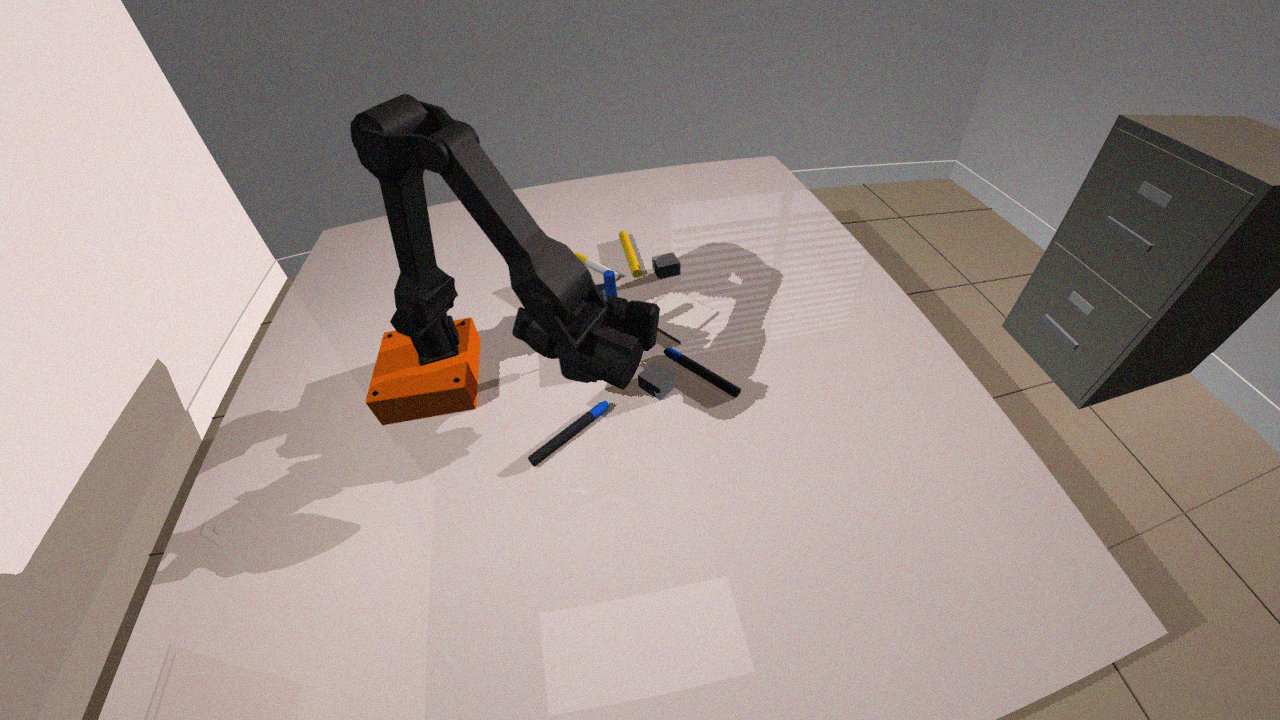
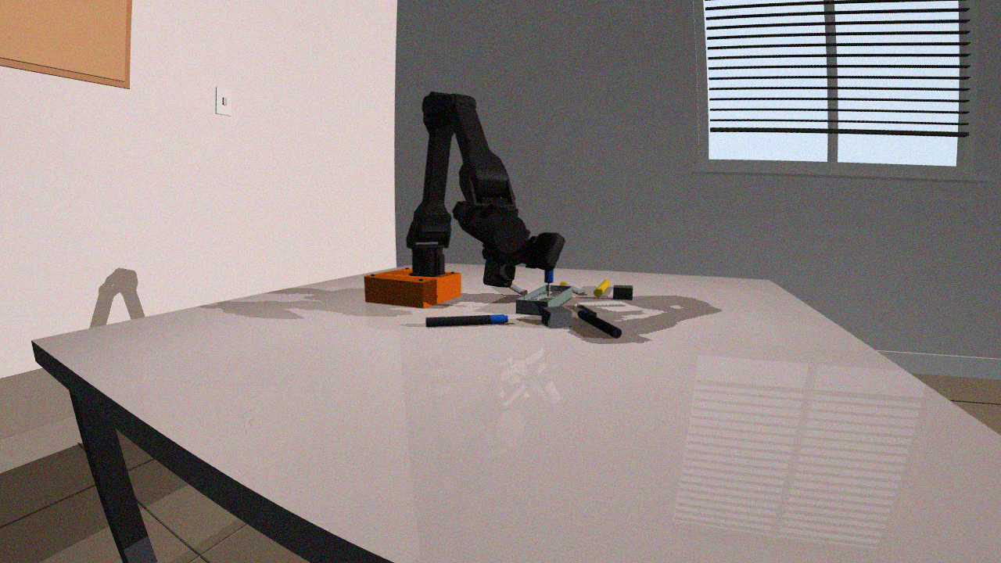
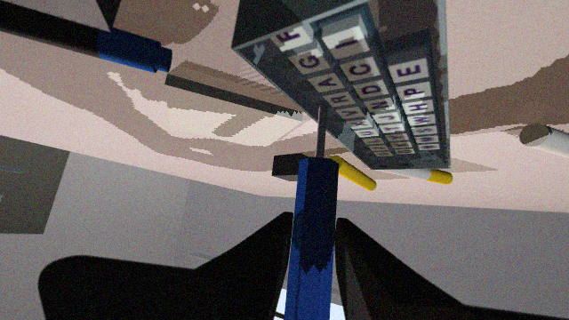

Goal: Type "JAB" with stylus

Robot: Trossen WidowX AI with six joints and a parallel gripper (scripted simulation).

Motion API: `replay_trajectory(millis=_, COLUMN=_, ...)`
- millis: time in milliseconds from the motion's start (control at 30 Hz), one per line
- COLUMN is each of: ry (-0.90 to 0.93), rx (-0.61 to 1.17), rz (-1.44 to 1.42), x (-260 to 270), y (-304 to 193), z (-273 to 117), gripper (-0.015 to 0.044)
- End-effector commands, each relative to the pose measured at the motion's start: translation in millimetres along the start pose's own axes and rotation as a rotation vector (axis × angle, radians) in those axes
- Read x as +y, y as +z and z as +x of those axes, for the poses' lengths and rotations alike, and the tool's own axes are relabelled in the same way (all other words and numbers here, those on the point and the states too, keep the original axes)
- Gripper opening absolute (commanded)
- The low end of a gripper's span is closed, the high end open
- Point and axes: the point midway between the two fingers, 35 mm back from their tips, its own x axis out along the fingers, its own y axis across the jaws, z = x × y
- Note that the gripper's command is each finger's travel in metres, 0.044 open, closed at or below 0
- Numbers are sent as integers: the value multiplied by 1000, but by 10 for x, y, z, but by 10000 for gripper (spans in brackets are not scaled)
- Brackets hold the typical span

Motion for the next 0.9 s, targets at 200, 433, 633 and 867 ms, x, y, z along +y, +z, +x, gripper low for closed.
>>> replay_trajectory(millis=200, ry=-1, rx=4, rz=8, x=-3, y=61, z=41, gripper=81)
replay_trajectory(millis=433, ry=-1, rx=4, rz=8, x=-3, y=91, z=59, gripper=81)
replay_trajectory(millis=633, ry=-1, rx=4, rz=8, x=-4, y=115, z=73, gripper=81)
replay_trajectory(millis=867, ry=-1, rx=4, rz=8, x=-4, y=133, z=83, gripper=81)
